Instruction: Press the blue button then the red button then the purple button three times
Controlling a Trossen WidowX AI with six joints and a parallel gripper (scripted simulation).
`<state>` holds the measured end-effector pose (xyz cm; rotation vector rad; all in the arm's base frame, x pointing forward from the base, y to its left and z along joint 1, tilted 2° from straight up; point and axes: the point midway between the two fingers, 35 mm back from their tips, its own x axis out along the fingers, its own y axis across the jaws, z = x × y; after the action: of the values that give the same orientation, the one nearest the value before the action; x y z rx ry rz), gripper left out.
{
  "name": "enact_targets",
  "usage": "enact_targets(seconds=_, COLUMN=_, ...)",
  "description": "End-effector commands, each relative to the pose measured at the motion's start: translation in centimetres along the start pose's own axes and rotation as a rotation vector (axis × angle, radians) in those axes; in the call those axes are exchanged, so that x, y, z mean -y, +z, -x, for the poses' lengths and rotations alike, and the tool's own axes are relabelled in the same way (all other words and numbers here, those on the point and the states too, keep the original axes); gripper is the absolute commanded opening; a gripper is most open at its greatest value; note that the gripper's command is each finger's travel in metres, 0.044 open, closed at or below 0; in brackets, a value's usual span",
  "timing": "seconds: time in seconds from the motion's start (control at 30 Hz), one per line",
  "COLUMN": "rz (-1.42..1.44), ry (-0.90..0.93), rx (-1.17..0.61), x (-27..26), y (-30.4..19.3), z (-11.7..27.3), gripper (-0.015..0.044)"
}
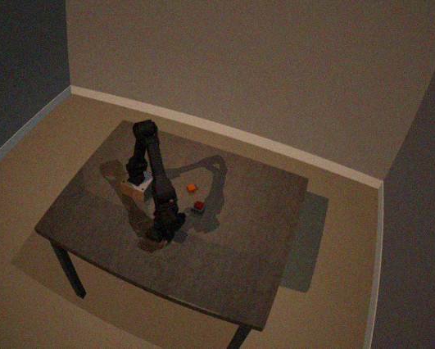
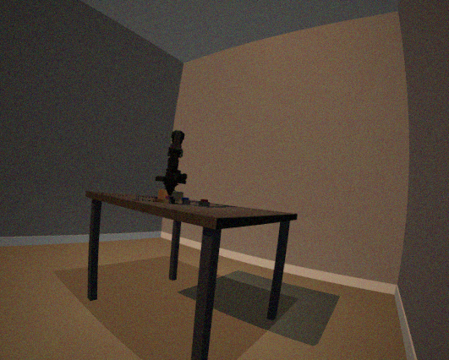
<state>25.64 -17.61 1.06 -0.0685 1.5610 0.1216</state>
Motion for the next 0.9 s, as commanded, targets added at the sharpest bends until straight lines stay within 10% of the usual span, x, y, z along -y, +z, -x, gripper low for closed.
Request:
enact_targets(seconds=0.0, rz=0.004, ry=-0.016, rx=0.017, x=0.2, y=0.2, z=2.1, gripper=0.0020)
enact_targets(seconds=0.87, rz=0.004, ry=-0.016, rx=0.017, x=0.2, y=0.3, z=-1.1, gripper=0.0020)
